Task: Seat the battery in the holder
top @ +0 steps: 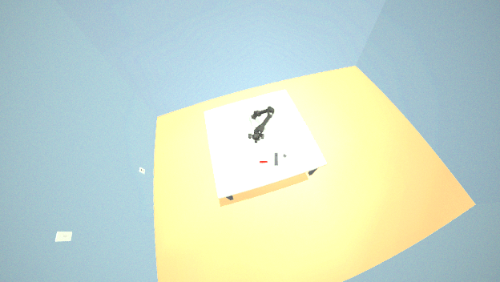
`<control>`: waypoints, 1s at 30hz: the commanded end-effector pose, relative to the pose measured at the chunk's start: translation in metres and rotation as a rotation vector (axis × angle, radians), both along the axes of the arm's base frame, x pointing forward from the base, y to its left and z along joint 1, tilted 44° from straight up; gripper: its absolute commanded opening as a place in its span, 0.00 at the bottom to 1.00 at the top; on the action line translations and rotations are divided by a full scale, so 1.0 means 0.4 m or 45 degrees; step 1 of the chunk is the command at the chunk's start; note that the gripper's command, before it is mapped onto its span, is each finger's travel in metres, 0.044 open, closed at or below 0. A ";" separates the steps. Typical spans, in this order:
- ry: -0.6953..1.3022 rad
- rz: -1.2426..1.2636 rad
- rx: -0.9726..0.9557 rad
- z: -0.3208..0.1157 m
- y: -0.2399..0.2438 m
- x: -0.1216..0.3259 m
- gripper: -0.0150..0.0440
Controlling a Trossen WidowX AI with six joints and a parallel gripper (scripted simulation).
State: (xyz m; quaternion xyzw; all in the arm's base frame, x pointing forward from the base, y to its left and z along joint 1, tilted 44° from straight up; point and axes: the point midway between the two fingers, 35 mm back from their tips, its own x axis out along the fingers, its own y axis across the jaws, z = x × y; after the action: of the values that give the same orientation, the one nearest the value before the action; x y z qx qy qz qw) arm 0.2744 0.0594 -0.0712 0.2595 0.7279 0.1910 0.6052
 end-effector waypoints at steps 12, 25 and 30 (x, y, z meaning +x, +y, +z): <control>0.000 0.005 0.001 -0.002 0.000 0.011 0.37; 0.000 0.005 0.001 -0.002 0.000 0.011 0.46; 0.001 0.005 0.001 0.001 -0.002 0.012 0.54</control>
State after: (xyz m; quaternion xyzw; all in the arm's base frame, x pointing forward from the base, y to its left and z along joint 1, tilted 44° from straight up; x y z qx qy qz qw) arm 0.2787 0.0593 -0.0718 0.2593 0.7290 0.1914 0.6039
